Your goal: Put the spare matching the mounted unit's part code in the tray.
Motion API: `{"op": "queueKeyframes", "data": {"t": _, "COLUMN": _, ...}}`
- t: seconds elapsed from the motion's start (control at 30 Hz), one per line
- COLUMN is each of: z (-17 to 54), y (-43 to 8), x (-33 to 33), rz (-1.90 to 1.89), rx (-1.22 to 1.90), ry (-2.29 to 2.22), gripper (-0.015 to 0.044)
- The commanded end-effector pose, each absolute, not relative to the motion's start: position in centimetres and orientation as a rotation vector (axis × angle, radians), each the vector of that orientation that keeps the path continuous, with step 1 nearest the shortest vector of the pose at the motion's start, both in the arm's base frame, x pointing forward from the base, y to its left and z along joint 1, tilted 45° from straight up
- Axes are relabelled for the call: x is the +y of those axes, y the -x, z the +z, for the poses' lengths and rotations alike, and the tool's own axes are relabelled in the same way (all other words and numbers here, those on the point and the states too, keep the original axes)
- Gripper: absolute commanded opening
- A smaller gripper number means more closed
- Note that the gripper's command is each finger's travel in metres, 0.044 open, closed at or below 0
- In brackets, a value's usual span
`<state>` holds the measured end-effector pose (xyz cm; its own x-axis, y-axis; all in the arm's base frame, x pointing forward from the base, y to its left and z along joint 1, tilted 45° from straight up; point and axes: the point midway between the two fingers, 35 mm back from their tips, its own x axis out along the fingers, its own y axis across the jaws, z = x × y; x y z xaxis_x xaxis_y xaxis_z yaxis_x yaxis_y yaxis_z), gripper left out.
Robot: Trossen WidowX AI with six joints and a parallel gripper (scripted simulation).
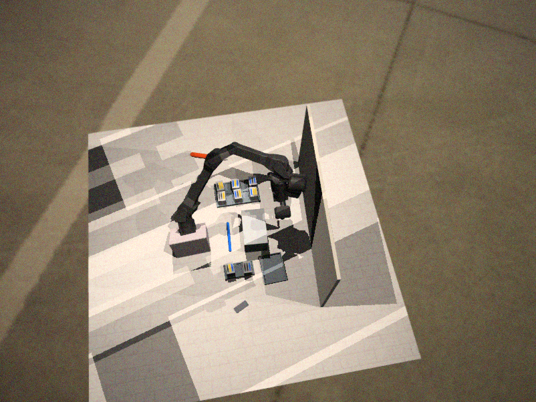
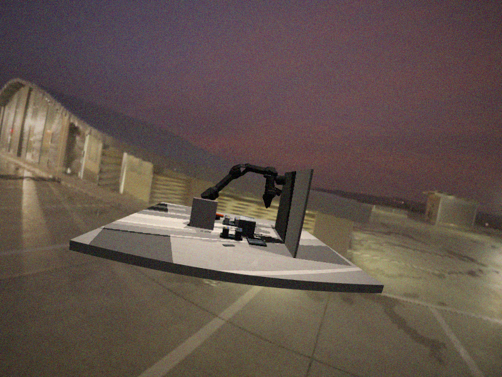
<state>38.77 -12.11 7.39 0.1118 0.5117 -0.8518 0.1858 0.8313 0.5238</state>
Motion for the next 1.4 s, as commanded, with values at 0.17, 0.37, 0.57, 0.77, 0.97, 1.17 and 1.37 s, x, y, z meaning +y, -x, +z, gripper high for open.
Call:
{"op": "queueKeyframes", "data": {"t": 0.17, "z": 6.1, "y": -35.1, "x": -14.8, "rz": 0.452, "rx": 1.461, "ry": -0.760, "gripper": 0.0440}}
{"op": "queueKeyframes", "data": {"t": 0.37, "z": 5.6, "y": -35.3, "x": -14.3, "rz": 0.452, "rx": 1.461, "ry": -0.759, "gripper": 0.0440}}
{"op": "queueKeyframes", "data": {"t": 0.57, "z": 1.9, "y": -35.7, "x": -10.6, "rz": 0.455, "rx": 1.459, "ry": -0.761, "gripper": 0.0440}}
{"op": "queueKeyframes", "data": {"t": 0.77, "z": 1.9, "y": -35.7, "x": -10.6, "rz": 0.455, "rx": 1.459, "ry": -0.761, "gripper": 0.0440}}
{"op": "queueKeyframes", "data": {"t": 0.97, "z": 1.9, "y": -35.7, "x": -10.6, "rz": 0.455, "rx": 1.459, "ry": -0.761, "gripper": 0.0440}}
{"op": "queueKeyframes", "data": {"t": 1.17, "z": 3.6, "y": -35.2, "x": -9.4, "rz": 0.518, "rx": 1.431, "ry": -0.684, "gripper": 0.0440}}
{"op": "queueKeyframes", "data": {"t": 1.37, "z": 9.5, "y": -31.8, "x": -4.2, "rz": 0.765, "rx": 1.295, "ry": -0.372, "gripper": 0.0440}}
